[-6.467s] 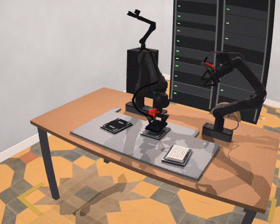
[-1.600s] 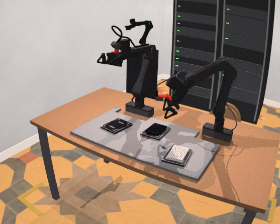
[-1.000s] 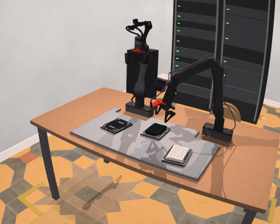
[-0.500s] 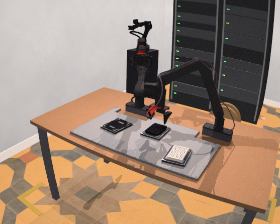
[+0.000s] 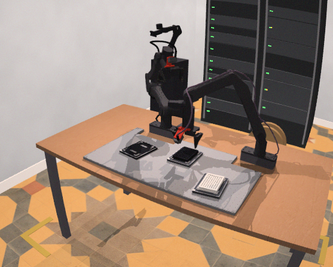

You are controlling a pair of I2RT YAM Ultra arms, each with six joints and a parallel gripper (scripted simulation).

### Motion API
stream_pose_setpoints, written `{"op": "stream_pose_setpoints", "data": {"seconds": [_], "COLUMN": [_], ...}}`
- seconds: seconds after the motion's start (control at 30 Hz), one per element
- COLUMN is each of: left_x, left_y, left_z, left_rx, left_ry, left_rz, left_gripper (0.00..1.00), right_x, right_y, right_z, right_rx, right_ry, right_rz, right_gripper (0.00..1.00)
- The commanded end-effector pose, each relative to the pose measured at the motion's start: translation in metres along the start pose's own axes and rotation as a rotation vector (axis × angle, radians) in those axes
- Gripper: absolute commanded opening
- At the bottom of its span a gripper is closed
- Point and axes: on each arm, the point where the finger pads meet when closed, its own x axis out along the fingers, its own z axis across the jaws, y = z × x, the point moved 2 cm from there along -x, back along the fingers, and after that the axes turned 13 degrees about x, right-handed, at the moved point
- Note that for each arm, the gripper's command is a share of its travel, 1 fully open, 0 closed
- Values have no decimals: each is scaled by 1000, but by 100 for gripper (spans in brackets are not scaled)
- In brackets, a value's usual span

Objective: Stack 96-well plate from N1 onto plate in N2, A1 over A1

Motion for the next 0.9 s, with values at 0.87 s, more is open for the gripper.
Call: {"op": "stream_pose_setpoints", "data": {"seconds": [0.87], "left_x": [36], "left_y": [-6], "left_z": [-4], "left_rx": [-20], "left_ry": [10], "left_rz": [-5], "left_gripper": [100], "right_x": [-8], "right_y": [-6], "right_z": [1], "right_rx": [7], "right_ry": [-8], "right_rz": [-28], "right_gripper": [100]}}
